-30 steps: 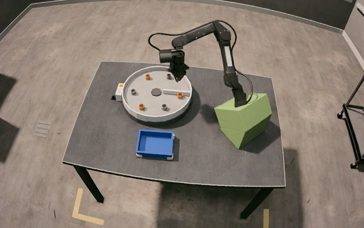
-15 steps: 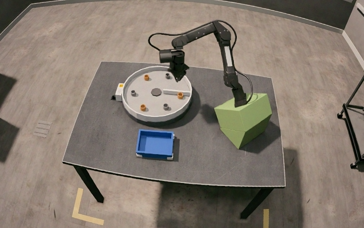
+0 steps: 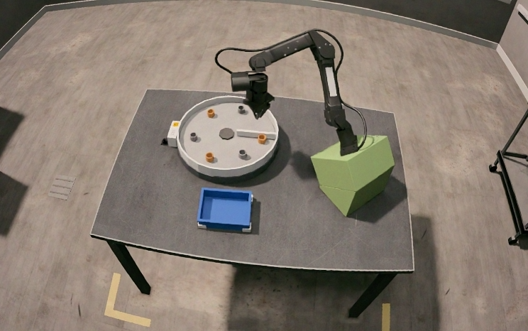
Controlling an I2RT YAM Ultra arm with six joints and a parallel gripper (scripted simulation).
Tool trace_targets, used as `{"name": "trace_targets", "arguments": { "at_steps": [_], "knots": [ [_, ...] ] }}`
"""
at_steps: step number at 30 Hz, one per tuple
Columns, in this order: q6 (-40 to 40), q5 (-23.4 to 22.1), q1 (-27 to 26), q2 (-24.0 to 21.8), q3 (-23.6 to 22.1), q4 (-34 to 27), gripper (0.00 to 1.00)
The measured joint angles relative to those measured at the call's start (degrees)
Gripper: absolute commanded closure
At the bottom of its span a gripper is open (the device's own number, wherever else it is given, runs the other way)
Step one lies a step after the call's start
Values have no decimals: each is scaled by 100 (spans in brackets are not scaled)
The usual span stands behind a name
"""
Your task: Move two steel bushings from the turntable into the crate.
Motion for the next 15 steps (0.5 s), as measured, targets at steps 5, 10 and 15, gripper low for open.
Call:
{"name": "trace_targets", "arguments": {
  "at_steps": [5, 10, 15],
  "knots": [
    [0, 0, 0, 0, 0, 0, 85],
    [0, 0, 0, 0, 0, 0, 85],
    [0, 0, 0, 0, 0, 0, 85]
  ]
}}
